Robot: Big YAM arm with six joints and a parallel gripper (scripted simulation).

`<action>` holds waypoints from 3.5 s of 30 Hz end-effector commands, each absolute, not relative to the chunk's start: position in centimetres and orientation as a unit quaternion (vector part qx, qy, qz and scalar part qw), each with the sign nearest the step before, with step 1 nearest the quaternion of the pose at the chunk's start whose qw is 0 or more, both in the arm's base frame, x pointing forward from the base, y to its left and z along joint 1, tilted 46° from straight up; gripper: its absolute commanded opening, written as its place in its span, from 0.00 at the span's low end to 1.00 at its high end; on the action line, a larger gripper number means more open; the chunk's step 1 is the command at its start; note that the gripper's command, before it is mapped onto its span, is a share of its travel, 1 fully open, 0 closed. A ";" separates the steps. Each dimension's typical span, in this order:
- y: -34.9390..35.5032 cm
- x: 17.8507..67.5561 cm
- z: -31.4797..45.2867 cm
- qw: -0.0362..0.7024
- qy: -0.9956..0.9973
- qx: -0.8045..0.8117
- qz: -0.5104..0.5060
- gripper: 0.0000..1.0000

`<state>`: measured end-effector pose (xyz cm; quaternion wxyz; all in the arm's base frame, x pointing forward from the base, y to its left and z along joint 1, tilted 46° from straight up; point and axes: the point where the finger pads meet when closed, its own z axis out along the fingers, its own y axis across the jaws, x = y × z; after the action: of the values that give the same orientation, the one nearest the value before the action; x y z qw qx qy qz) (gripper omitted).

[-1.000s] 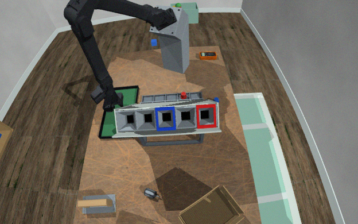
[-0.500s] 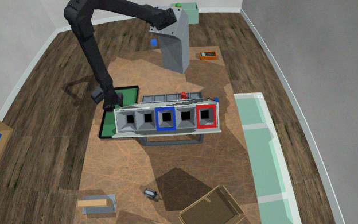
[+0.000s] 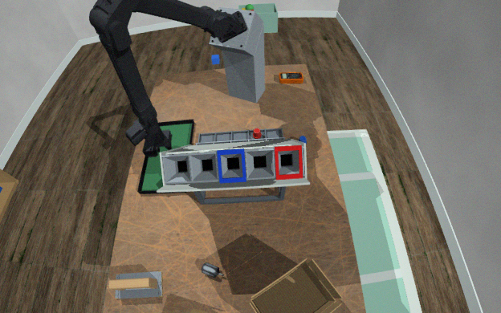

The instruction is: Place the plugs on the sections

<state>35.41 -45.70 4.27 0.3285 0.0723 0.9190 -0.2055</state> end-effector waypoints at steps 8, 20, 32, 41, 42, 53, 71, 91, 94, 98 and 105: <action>-45.7 35.4 4.6 0.329 0.919 0.077 -0.204 0.56; -45.7 35.4 4.6 0.329 0.919 0.077 -0.204 0.56; -45.7 35.6 3.6 0.327 0.921 0.078 -0.199 0.56; -46.2 36.8 3.0 0.331 0.918 0.074 -0.204 0.56; -46.2 36.8 3.0 0.331 0.918 0.074 -0.204 0.56; -46.9 37.3 1.9 0.330 0.919 0.076 -0.203 0.56; -46.7 37.4 1.7 0.329 0.920 0.075 -0.201 0.56; -46.7 37.6 1.7 0.331 0.919 0.074 -0.203 0.56; -46.7 37.7 1.6 0.331 0.919 0.074 -0.202 0.56; -46.8 37.6 1.5 0.330 0.919 0.075 -0.203 0.56; -46.8 37.6 1.5 0.329 0.919 0.075 -0.201 0.56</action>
<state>36.98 -46.89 2.34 0.3298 0.0723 0.9182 -0.2072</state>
